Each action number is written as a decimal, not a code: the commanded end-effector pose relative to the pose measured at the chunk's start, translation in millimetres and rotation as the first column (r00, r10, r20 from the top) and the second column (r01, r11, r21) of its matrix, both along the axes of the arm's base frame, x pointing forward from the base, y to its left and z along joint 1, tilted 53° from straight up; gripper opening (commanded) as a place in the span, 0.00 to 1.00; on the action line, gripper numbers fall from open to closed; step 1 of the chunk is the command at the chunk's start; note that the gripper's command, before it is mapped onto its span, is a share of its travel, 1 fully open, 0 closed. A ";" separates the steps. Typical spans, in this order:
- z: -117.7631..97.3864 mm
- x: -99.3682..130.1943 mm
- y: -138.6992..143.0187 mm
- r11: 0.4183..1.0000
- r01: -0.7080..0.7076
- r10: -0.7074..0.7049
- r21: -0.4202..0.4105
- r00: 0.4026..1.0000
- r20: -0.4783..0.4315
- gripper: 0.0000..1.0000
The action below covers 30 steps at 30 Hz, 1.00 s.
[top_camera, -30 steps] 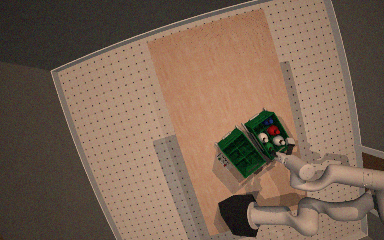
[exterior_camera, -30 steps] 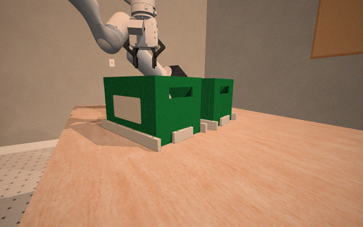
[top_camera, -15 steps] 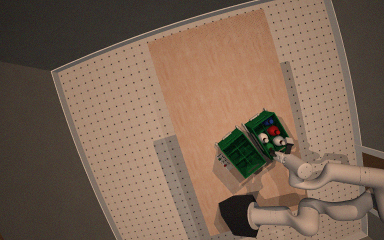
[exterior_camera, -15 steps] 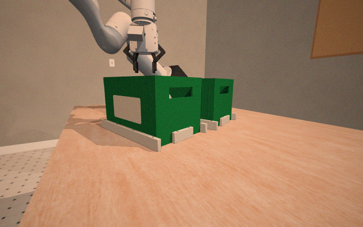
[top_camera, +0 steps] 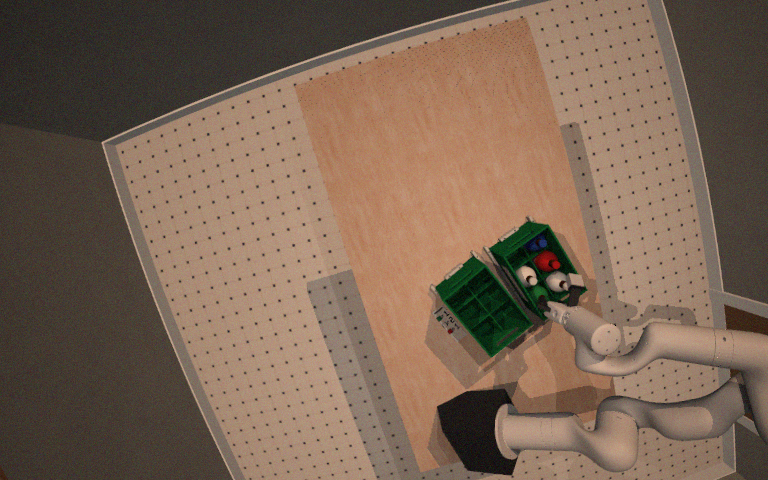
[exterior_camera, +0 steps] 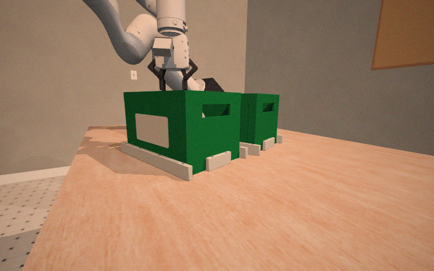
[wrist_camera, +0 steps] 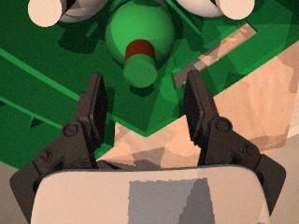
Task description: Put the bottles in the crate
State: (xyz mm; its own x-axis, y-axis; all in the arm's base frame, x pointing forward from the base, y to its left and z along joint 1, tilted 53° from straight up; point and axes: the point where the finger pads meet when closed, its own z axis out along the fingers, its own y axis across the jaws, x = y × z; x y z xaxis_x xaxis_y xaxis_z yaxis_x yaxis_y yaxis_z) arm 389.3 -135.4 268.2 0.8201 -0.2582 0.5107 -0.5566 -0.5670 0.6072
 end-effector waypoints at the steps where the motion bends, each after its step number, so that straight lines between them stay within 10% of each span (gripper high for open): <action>1: -3.8 1.4 -5.1 1.000 0.000 0.000 0.000 1.000 0.001 0.65; 30: -23.7 5.7 -30.7 1.000 -0.001 0.001 0.000 1.000 0.001 0.65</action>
